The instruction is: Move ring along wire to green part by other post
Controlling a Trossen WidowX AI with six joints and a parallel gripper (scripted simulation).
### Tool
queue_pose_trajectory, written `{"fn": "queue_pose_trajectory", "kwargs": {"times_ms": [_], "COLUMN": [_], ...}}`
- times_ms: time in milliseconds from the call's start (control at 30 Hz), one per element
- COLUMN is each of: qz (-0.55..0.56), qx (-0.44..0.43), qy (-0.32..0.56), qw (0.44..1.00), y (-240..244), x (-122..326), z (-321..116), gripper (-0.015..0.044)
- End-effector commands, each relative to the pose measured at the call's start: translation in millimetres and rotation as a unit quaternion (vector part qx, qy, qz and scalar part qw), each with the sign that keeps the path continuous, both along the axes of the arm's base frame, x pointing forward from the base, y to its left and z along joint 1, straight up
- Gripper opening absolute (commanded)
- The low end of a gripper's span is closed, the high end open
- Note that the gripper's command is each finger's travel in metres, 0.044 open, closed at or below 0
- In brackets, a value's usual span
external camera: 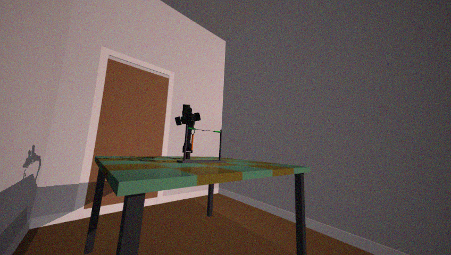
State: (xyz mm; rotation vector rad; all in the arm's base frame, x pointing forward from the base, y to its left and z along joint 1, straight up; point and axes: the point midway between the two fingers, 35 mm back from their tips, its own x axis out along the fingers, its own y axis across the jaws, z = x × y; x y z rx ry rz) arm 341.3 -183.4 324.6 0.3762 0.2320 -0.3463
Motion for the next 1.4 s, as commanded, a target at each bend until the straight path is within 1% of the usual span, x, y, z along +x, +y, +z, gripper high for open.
{"fn": "queue_pose_trajectory", "kwargs": {"times_ms": [0,100,233,633,967,1367], "qz": [-0.023,-0.053,-0.068,0.006,0.085,0.164], "qx": [-0.005,0.001,0.000,-0.043,-0.090,-0.153], "qy": [-0.006,-0.012,-0.011,0.024,0.034,-0.001], "qw": [1.000,0.999,0.998,0.999,0.992,0.975], "y": [-23.4,-43.6,-56.2,-45.1,-12.4,53.7], "x": [-18.9,-36.4,-51.4,-79.8,-117.2,-159.3], "z": [-10.7,-20.2,-34.1,-106.0,-175.2,-239.8], "gripper": [0.0160,0.0160,0.0160,0.0160,0.0160,0.0160]}}
